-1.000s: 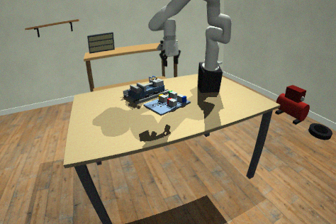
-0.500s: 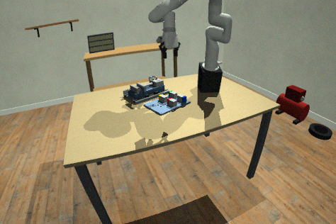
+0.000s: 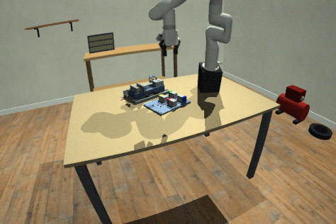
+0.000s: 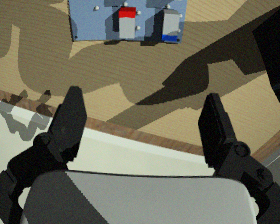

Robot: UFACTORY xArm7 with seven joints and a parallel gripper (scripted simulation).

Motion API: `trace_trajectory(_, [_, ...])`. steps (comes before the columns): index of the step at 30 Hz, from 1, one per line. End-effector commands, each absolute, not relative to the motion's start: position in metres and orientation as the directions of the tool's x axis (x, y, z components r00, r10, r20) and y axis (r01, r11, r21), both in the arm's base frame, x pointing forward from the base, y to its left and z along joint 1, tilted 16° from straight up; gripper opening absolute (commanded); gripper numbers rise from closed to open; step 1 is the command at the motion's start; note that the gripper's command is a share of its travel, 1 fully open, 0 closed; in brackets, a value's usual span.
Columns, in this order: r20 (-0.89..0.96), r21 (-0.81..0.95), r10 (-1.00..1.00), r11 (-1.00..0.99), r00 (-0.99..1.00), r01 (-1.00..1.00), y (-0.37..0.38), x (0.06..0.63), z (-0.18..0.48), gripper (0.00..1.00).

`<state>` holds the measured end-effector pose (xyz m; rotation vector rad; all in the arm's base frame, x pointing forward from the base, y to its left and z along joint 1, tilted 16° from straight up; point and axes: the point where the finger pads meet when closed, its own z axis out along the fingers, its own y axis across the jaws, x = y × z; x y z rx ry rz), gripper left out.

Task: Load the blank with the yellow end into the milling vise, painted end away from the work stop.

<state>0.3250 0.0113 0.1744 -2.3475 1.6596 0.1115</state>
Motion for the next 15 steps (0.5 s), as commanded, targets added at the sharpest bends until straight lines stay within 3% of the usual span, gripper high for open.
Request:
trace_trajectory(1, [-0.212,-0.172,-0.915,-0.310,0.343,-0.935,0.0105,0.3255,0.1781,1.00])
trace_trajectory(15, [-0.212,-0.172,-0.915,-0.311,0.343,-0.935,0.0117,0.3259,0.1707,1.00])
